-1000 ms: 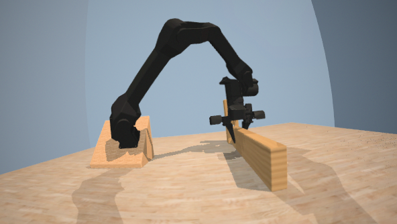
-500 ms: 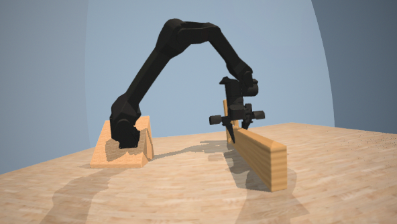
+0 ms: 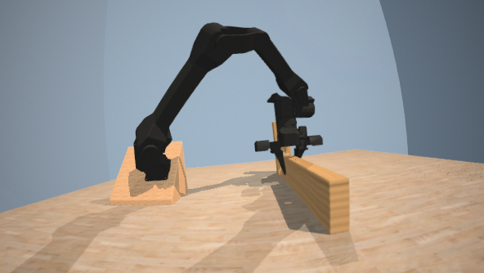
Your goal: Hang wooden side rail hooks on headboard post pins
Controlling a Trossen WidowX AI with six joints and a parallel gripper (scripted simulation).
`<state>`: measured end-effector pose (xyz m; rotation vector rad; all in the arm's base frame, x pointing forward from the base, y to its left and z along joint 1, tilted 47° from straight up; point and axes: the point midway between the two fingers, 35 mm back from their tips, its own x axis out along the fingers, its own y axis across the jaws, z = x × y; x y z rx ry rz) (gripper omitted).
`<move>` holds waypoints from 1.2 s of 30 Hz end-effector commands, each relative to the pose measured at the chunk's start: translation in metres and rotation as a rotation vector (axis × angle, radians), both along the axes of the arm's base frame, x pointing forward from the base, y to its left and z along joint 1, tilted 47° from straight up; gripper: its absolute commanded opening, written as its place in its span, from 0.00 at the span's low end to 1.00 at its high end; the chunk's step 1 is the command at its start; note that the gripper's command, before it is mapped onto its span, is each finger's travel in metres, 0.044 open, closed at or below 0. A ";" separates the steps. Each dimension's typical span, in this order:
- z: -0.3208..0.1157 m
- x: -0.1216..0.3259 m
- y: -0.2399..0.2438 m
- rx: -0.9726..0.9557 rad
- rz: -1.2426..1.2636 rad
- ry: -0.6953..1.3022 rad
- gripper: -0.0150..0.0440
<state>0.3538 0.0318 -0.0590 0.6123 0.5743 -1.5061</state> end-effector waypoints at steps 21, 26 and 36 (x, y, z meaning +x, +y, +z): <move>0.005 0.002 0.008 0.007 0.000 -0.016 0.25; 0.005 0.002 0.008 0.007 0.000 -0.016 0.25; 0.007 0.002 0.010 0.007 0.000 -0.016 0.25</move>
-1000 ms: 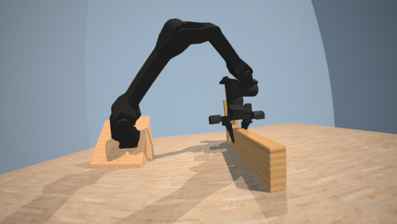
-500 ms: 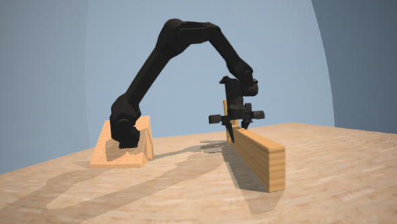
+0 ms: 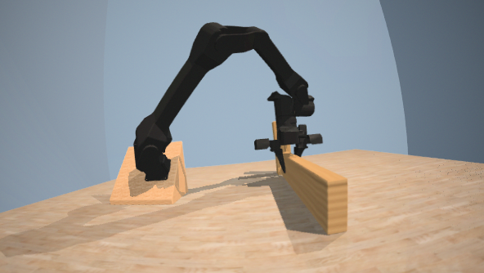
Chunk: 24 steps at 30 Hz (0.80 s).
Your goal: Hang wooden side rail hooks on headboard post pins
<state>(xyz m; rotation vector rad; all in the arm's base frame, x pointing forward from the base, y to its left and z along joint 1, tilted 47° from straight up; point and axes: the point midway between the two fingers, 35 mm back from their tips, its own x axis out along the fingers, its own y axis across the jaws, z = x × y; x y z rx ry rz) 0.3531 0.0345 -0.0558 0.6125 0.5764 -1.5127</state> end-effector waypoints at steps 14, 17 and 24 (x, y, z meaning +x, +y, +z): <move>0.005 0.003 0.009 0.006 0.005 -0.019 0.25; 0.005 0.003 0.009 0.006 0.005 -0.019 0.25; 0.006 0.003 0.010 0.006 0.005 -0.019 0.25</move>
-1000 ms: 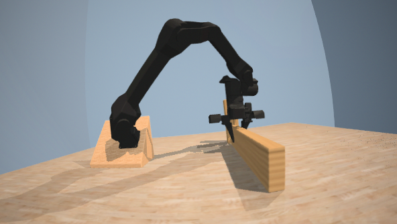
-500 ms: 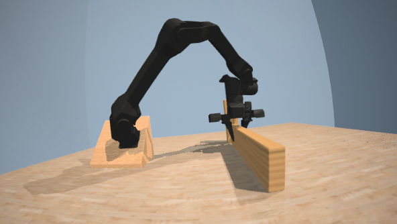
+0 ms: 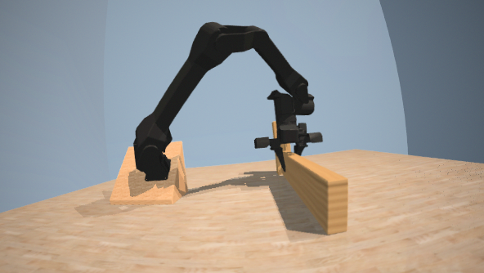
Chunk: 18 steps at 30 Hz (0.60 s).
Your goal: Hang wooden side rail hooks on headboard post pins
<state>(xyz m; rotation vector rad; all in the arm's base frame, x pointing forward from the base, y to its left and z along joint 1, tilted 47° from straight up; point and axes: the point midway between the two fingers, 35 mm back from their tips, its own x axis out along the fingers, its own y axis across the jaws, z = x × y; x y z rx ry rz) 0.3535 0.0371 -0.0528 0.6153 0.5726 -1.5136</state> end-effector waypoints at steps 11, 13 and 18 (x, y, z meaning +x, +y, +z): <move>0.004 0.002 0.009 0.007 0.008 -0.016 0.25; 0.005 0.002 0.009 0.007 0.008 -0.016 0.25; 0.005 0.002 0.009 0.007 0.008 -0.016 0.25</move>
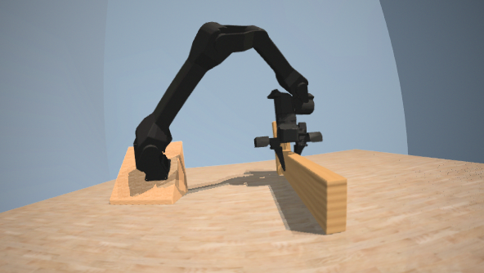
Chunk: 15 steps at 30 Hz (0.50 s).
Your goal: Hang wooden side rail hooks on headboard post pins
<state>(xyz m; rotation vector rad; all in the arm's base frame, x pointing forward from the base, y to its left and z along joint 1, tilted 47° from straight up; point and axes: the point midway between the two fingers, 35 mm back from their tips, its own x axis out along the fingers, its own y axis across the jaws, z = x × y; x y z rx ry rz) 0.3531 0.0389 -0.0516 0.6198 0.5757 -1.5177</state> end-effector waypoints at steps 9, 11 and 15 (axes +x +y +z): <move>0.005 0.003 0.009 0.003 0.013 -0.017 0.25; 0.005 0.003 0.009 0.003 0.013 -0.017 0.25; 0.006 0.003 0.009 0.003 0.013 -0.017 0.25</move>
